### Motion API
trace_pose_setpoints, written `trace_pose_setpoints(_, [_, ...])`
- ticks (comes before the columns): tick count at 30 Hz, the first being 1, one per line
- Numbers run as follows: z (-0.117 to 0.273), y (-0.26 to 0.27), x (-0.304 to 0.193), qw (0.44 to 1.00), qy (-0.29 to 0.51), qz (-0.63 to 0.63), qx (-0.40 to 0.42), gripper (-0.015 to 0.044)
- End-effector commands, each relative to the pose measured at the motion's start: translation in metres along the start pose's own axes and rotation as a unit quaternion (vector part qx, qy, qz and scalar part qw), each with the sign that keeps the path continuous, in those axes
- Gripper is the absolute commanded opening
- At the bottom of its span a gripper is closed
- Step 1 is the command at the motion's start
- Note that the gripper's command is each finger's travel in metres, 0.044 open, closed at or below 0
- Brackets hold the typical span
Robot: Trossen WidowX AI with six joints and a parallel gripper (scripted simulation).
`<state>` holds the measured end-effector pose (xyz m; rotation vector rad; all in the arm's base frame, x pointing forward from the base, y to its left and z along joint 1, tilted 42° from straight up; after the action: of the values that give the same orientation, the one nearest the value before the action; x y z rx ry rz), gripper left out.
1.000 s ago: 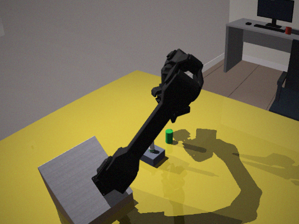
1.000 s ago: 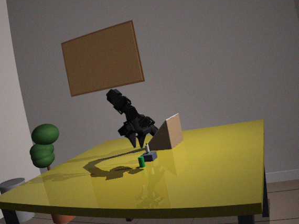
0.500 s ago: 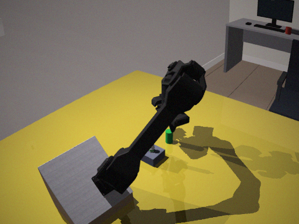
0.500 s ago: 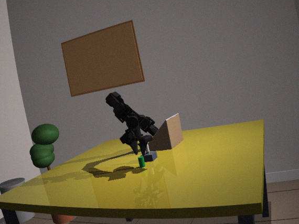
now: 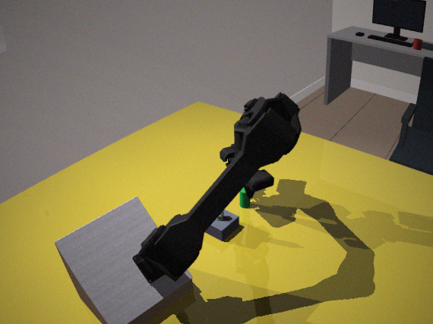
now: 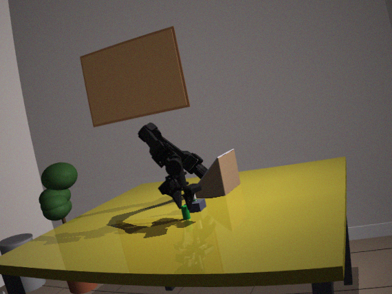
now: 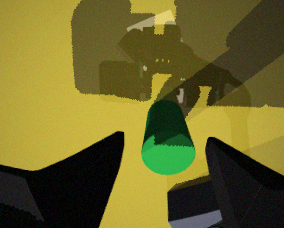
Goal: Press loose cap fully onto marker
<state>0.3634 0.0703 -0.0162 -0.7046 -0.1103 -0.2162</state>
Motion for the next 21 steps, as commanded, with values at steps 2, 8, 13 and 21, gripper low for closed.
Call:
trace_pose_setpoints(2, [-0.008,0.000,0.000,1.000,-0.002,0.002,-0.003,0.0250])
trace_pose_setpoints(8, [-0.018,-0.001,-0.001,1.000,-0.002,0.002,-0.003,0.0250])
trace_pose_setpoints(13, [-0.024,-0.001,-0.001,1.000,-0.002,0.002,-0.003,0.0250])
trace_pose_setpoints(21, [-0.024,-0.001,-0.001,1.000,-0.002,0.002,-0.003,0.0125])
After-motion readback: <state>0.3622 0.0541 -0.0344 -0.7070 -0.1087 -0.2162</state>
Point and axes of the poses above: the point midway between the two fingers, 35 mm back from their tips, its own z axis back along the fingers, its own y axis across the jaws, x = y × z, the point moved 4 cm from there along z, back along the fingers, and after that the axes turned 7 degrees about z, right-handed, at the moved point
